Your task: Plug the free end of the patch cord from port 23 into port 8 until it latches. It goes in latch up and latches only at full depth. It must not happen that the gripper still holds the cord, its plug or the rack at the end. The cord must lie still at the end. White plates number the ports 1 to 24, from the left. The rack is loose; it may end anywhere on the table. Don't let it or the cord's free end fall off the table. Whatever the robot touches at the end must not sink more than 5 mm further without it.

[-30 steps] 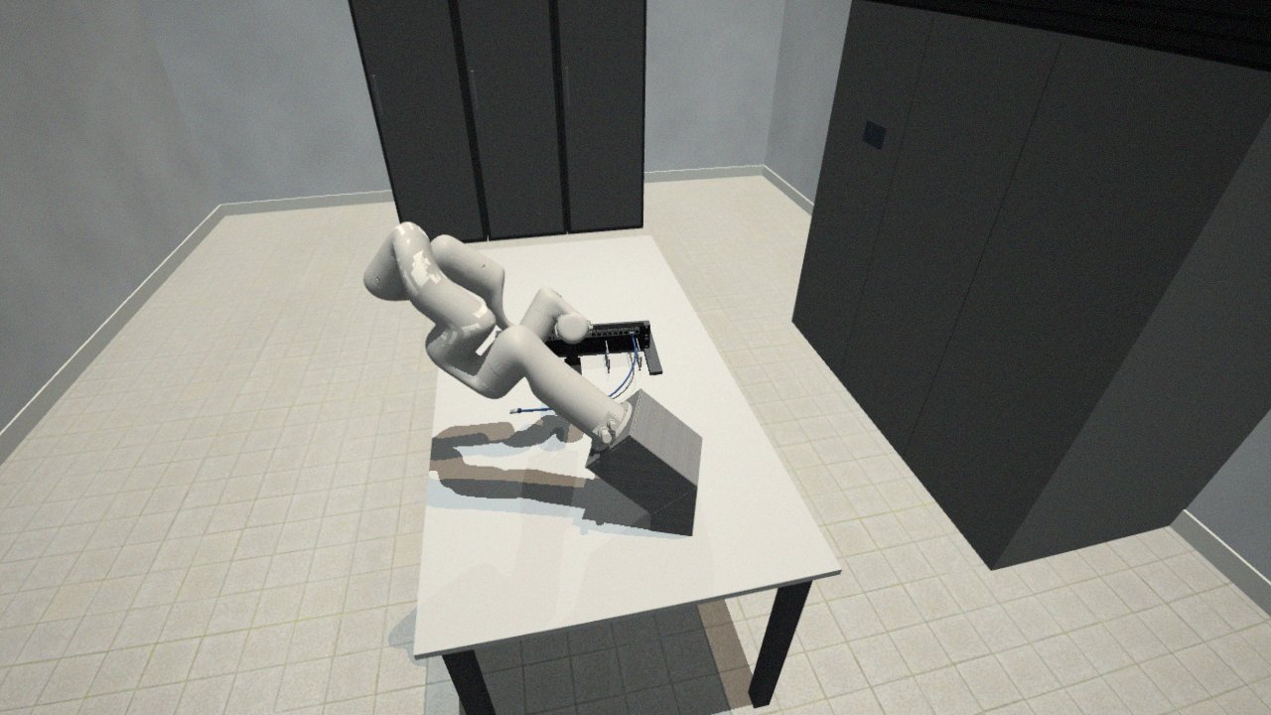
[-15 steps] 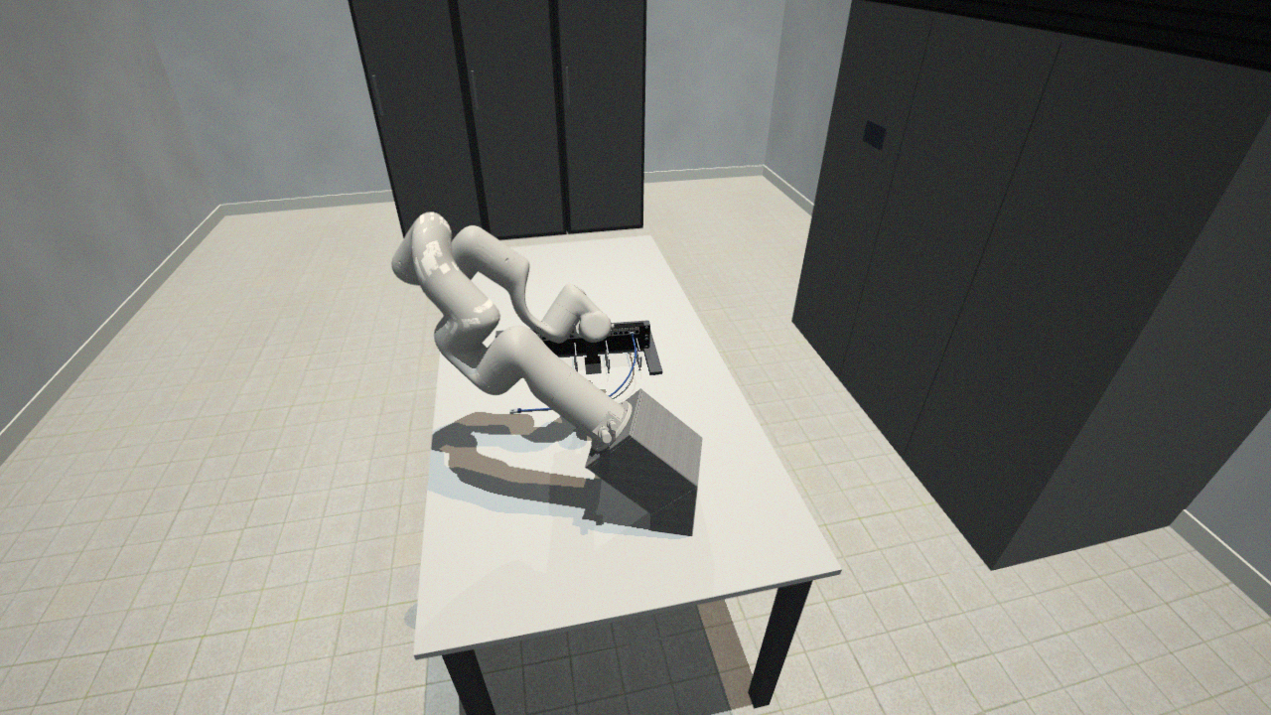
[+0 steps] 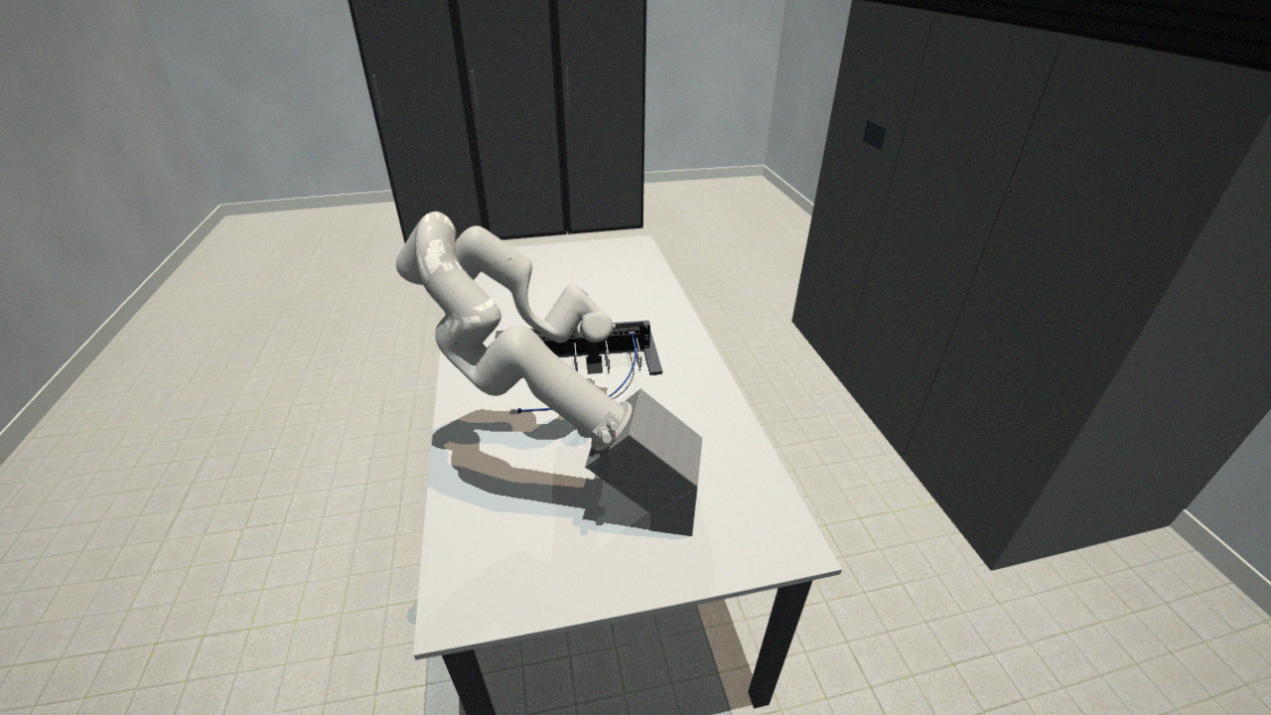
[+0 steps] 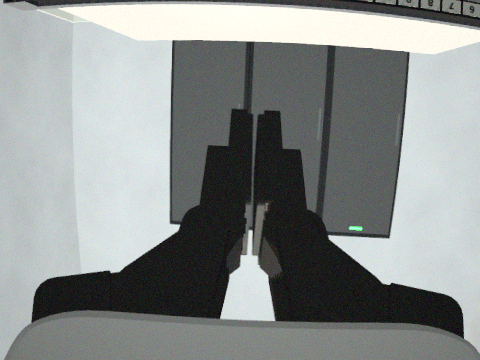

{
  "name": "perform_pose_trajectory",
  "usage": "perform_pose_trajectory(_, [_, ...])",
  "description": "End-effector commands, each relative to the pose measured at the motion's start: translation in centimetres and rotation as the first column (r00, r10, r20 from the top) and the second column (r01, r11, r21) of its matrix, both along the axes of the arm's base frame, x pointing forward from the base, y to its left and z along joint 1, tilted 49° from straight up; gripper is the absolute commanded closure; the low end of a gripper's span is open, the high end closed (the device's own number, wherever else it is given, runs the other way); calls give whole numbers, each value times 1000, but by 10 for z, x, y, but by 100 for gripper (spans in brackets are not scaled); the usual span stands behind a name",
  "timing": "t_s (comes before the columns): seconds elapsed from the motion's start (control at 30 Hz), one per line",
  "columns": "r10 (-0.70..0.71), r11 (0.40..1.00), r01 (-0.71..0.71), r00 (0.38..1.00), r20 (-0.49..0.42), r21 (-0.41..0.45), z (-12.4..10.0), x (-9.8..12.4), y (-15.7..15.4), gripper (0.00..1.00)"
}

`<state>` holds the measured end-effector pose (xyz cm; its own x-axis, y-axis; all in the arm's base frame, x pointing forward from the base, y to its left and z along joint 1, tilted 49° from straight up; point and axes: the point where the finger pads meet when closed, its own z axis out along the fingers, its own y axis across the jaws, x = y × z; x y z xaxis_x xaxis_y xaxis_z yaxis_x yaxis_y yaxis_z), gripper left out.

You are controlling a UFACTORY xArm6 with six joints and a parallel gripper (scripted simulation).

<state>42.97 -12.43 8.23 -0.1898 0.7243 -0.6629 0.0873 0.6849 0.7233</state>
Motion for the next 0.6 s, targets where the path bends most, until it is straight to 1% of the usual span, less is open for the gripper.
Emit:
perform_pose_trajectory(0.0, [-1, 1000, 1, 1000, 2, -1, -3, 20, 1, 100])
perform_pose_trajectory(0.27, [-1, 1000, 1, 1000, 2, -1, -16, 85, 6, 100])
perform_pose_trajectory(0.33, [-1, 1000, 1, 1000, 2, -1, -16, 85, 6, 100])
perform_pose_trajectory(0.47, [-1, 1000, 1, 1000, 2, -1, -21, 110, 8, 100])
perform_pose_trajectory(0.57, [-1, 1000, 1, 1000, 2, -1, -23, 121, 9, 100])
